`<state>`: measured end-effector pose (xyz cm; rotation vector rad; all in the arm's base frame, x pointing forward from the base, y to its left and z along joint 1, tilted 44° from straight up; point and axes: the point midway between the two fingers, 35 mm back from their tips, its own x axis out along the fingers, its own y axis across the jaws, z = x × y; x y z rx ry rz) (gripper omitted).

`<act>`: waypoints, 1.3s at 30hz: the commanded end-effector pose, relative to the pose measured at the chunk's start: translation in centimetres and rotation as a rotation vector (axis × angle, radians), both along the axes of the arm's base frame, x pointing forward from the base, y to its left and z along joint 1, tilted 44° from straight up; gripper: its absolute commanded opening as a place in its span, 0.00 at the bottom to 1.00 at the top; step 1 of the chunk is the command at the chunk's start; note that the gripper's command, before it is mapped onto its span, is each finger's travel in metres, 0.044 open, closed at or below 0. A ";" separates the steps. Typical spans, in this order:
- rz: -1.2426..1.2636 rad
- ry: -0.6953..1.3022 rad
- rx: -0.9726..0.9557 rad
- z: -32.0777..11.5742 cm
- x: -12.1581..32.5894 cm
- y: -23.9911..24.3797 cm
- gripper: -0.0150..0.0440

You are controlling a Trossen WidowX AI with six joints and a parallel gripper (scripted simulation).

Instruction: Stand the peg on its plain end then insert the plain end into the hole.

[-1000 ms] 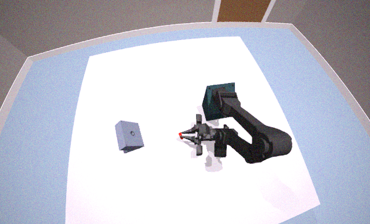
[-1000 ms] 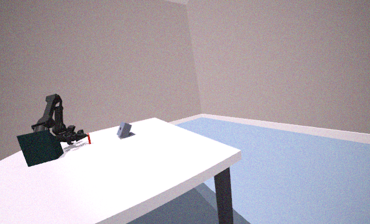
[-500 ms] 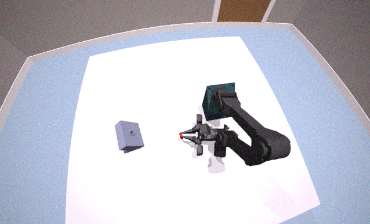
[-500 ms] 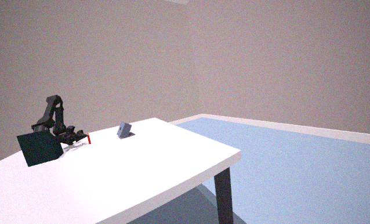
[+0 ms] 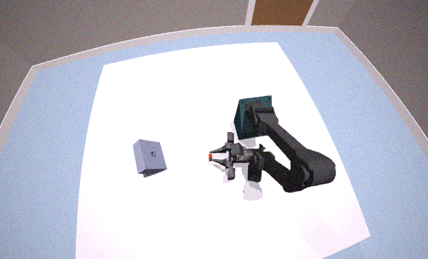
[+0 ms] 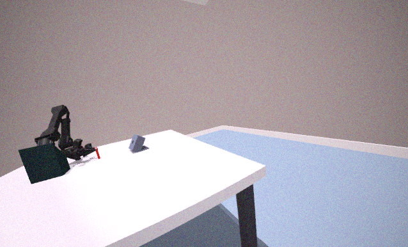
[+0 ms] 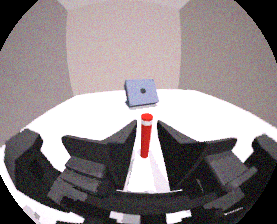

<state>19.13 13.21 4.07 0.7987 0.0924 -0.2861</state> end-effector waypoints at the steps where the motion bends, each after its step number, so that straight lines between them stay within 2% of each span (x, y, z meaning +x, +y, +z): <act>1: 0.000 0.000 -0.001 0.0 0.0 0.0 0.47; 18: 0.000 0.000 -0.001 0.0 0.0 0.0 0.47; 30: 0.000 0.000 -0.001 0.0 0.0 0.0 1.00; 39: -0.002 0.003 0.000 0.4 0.1 -0.1 1.00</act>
